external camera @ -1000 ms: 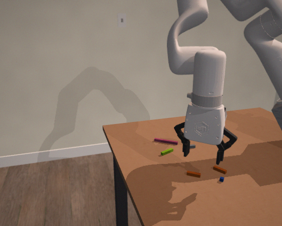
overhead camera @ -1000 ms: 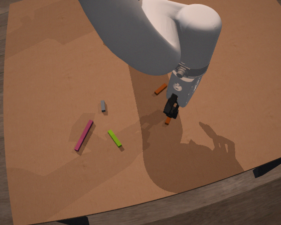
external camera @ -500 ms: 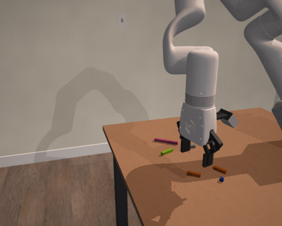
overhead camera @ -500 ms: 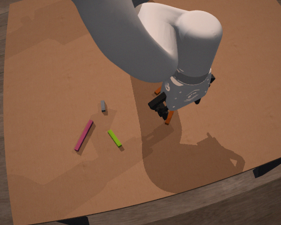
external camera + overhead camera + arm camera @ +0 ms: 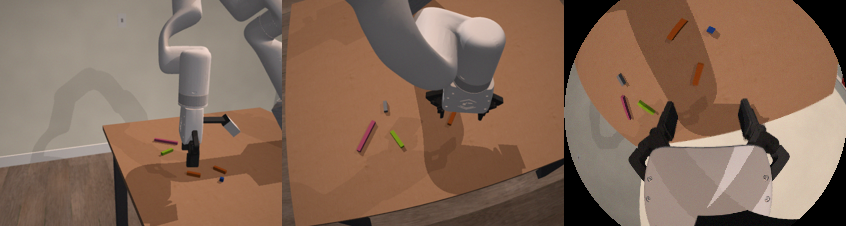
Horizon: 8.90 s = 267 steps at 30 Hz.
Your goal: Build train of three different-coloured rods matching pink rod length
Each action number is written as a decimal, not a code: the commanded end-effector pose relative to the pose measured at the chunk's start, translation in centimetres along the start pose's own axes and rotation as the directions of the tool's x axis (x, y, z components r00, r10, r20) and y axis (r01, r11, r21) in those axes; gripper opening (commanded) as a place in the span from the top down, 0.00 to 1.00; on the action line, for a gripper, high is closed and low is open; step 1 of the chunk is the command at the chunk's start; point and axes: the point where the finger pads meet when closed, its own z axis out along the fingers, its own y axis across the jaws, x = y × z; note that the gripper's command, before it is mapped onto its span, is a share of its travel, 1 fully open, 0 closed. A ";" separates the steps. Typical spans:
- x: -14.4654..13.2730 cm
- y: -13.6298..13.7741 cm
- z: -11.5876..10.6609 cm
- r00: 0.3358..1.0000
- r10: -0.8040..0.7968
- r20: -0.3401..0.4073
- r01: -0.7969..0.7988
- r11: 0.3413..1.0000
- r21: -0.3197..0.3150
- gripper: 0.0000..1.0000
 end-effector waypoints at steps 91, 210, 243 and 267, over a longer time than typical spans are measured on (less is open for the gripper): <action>-1.6 -0.1 -0.2 0.894 0.449 0.013 -0.449 0.894 -0.009 0.00; -4.2 -20.4 -0.3 -0.949 0.315 -0.015 -0.315 -0.949 -0.003 0.00; -4.2 -20.4 -0.3 -0.949 0.315 -0.015 -0.315 -0.949 -0.003 0.00; -4.2 -20.4 -0.3 -0.949 0.315 -0.015 -0.315 -0.949 -0.003 0.00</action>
